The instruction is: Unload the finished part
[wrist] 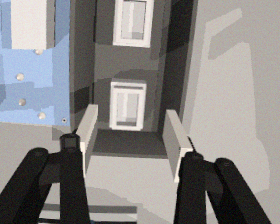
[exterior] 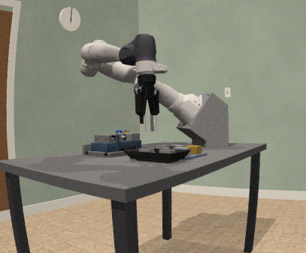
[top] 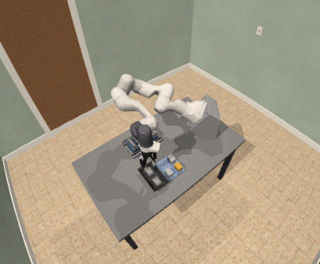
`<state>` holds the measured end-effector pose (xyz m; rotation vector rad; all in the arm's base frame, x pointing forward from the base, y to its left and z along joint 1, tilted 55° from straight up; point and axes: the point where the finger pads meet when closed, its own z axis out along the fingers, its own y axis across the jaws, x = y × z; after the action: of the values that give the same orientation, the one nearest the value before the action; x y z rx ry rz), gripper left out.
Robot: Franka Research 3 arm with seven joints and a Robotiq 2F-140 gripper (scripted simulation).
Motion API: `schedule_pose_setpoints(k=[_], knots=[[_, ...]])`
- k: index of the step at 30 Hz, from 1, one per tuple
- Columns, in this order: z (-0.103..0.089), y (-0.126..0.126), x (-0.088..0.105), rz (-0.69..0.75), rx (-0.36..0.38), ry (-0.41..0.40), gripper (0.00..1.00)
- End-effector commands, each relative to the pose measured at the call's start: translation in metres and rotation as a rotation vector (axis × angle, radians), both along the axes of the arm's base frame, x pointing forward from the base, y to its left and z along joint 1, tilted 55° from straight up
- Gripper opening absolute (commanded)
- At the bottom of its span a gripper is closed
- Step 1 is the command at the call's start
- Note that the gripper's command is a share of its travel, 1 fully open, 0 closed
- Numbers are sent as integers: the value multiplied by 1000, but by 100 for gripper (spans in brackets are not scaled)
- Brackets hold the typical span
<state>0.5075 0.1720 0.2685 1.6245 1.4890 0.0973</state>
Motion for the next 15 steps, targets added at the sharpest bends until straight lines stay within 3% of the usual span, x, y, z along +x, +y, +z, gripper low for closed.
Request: schedule_pose_setpoints(k=[1, 15], knots=[[16, 1, -17, -24, -24, 4, 40], [42, 27, -43, -24, -24, 4, 40]])
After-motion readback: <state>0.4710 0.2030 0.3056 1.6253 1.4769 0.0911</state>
